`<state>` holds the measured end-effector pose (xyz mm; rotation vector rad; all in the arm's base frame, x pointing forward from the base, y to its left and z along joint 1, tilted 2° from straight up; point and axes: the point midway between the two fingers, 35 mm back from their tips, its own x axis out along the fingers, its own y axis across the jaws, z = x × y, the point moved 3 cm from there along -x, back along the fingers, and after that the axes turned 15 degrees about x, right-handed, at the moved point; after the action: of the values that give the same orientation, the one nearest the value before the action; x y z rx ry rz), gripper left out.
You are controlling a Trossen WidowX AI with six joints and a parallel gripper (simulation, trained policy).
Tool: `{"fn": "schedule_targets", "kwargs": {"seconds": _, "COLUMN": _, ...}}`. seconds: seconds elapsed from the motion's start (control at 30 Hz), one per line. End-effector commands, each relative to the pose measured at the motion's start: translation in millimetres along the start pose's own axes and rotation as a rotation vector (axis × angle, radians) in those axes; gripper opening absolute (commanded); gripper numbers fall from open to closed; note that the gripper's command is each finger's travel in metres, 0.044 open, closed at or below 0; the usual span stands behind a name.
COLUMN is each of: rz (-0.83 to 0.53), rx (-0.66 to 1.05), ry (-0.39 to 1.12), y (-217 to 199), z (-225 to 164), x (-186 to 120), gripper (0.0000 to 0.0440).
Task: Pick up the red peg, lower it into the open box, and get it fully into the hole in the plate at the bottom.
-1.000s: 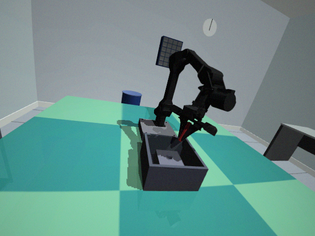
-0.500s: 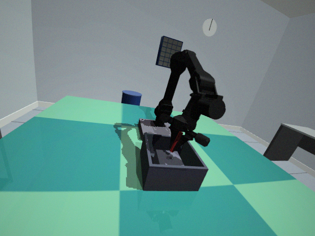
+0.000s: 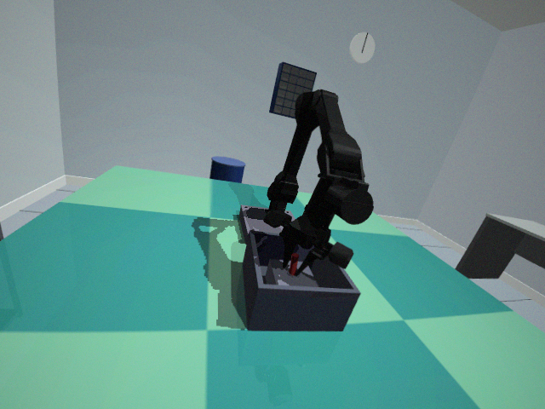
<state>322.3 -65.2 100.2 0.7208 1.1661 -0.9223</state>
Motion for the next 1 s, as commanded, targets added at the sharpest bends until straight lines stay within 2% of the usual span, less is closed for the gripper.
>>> {"fn": "schedule_targets", "kwargs": {"seconds": 0.0, "rz": 0.018, "rx": -0.031, "ry": 0.013, "y": 6.1, "z": 5.5, "x": 4.6, "gripper": 0.0166}}
{"fn": "schedule_targets", "kwargs": {"seconds": 0.1, "rz": 0.035, "rx": -0.044, "ry": 0.011, "y": 12.3, "z": 13.3, "x": -0.2, "gripper": 0.0184}}
{"fn": "schedule_targets", "kwargs": {"seconds": 0.2, "rz": 0.062, "rx": -0.049, "ry": 0.009, "y": 20.7, "z": 21.2, "x": -5.9, "gripper": 0.0223}}
{"fn": "schedule_targets", "kwargs": {"seconds": 0.5, "rz": 0.087, "rx": -0.056, "ry": 0.057, "y": 40.6, "z": 35.0, "x": -13.9, "gripper": 0.044}}
{"fn": "schedule_targets", "kwargs": {"seconds": 0.97, "rz": 0.214, "rx": -0.097, "ry": 0.103, "y": 85.8, "z": 46.1, "x": -50.5, "gripper": 0.044}}
